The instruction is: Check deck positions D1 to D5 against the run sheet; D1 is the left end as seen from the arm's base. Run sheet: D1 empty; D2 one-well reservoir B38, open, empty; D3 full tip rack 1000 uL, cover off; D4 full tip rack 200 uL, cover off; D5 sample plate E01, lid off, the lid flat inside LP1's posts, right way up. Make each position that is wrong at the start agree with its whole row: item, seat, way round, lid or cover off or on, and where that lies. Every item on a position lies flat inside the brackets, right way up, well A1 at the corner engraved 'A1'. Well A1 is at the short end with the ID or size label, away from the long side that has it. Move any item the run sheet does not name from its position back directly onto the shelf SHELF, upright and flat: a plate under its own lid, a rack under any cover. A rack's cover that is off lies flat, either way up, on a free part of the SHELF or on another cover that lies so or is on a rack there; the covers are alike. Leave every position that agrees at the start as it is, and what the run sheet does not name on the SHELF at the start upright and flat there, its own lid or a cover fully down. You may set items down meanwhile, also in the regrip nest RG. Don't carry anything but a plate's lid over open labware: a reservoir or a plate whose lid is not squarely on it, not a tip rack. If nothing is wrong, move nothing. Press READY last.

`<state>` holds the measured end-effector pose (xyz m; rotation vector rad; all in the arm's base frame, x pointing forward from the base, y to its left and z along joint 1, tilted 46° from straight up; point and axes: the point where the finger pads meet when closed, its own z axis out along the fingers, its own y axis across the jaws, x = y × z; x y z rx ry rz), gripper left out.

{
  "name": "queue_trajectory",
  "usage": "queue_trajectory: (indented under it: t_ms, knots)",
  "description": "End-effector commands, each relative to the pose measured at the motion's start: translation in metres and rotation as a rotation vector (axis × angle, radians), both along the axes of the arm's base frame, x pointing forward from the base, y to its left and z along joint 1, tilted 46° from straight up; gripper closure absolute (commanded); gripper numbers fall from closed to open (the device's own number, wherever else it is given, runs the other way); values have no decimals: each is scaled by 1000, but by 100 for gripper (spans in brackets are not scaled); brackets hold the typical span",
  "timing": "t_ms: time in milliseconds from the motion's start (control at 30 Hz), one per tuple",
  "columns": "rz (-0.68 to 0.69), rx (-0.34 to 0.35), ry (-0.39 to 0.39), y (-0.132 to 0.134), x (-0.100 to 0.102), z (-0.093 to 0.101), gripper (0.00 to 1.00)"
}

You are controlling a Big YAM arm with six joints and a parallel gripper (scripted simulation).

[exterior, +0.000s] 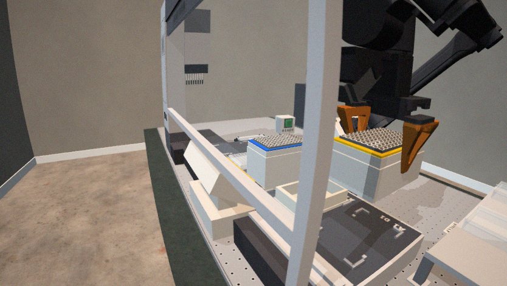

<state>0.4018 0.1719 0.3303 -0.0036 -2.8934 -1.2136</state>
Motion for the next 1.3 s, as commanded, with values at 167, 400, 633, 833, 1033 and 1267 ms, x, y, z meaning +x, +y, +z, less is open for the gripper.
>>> queue_trajectory:
  t_ms: [167, 400, 633, 833, 1033, 1267]
  knots:
    - [-15, 6, -54, 6, 0, 11, 100]
    - [-15, 7, -54, 14, 1, 3, 100]
    - [-16, 7, -55, 22, 2, -5, 100]
    - [-25, 8, -55, 23, 6, -9, 100]
    - [-20, 6, -42, 33, 8, -22, 100]
    - [-16, 2, -22, 42, 9, -38, 100]
